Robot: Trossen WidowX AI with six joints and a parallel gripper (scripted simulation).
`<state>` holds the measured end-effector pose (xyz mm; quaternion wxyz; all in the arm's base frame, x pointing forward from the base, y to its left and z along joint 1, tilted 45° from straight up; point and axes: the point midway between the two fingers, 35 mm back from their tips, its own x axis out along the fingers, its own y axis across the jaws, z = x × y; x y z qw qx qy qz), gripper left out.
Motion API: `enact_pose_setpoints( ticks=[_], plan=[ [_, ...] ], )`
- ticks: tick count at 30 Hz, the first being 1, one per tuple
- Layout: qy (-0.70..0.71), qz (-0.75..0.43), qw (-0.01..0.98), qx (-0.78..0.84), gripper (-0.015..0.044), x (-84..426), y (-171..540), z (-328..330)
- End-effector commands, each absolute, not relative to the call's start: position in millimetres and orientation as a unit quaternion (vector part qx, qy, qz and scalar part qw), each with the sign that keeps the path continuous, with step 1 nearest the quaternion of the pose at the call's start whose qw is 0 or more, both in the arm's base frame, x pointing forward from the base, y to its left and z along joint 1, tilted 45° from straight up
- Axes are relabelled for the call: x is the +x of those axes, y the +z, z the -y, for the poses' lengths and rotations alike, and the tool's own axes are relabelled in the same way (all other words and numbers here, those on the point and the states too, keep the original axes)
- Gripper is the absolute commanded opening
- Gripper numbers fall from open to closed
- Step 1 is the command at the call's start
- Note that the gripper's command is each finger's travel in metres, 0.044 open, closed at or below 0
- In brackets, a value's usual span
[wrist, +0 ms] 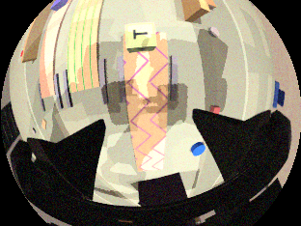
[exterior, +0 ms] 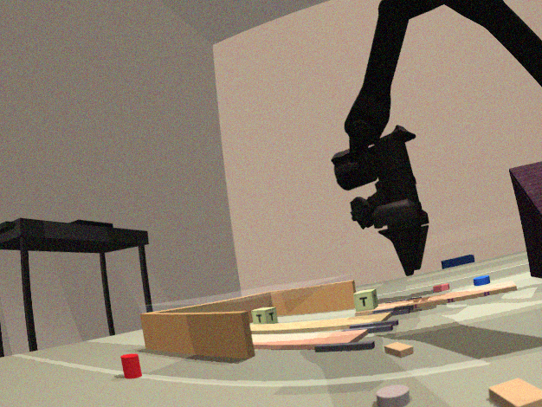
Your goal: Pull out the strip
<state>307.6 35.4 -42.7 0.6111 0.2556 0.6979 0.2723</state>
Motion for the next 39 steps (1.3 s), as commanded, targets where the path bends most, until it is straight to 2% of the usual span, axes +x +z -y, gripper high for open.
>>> enact_pose_setpoints(
  ticks=[1, 22, 29, 39],
  plan=[
    [0.272, -0.696, 0.613, 0.257, 0.044, 323.0, -41.8, -34.7],
    [0.273, -0.694, 0.615, 0.256, 0.044, 393.1, -38.8, -31.5],
    [0.272, -0.694, 0.615, 0.256, 0.0256, 392.6, -45.2, -37.5],
    [0.273, -0.694, 0.615, 0.256, 0.025, 391.1, -57.1, -48.9]
  ],
)
